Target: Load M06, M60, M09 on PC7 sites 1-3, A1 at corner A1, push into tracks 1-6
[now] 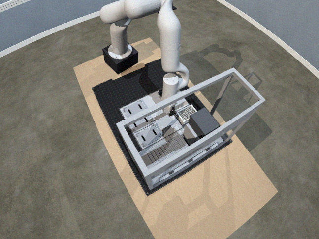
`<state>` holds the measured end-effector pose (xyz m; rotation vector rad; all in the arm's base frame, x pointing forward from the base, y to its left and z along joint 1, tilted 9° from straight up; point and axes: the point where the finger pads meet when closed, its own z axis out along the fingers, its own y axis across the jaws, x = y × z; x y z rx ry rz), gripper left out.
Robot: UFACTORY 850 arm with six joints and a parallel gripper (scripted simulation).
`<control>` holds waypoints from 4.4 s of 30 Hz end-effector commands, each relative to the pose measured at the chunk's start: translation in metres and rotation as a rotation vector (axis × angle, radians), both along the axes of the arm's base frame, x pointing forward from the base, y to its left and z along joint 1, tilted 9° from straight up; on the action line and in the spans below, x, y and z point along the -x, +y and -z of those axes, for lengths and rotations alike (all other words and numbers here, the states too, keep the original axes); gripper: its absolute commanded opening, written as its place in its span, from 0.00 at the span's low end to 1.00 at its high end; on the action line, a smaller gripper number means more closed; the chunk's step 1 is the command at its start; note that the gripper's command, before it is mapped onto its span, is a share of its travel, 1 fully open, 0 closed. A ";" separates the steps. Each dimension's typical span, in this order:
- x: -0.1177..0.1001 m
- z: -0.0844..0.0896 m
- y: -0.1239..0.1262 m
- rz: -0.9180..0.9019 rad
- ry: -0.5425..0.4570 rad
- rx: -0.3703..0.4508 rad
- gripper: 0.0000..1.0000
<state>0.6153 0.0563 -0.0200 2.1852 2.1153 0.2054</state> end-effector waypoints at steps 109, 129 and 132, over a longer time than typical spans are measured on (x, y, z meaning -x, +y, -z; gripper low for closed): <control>0.018 -0.114 -0.003 0.000 -0.002 0.000 1.00; 0.015 -0.117 0.087 0.000 -0.002 0.000 1.00; 0.015 -0.117 0.102 0.000 -0.002 0.000 1.00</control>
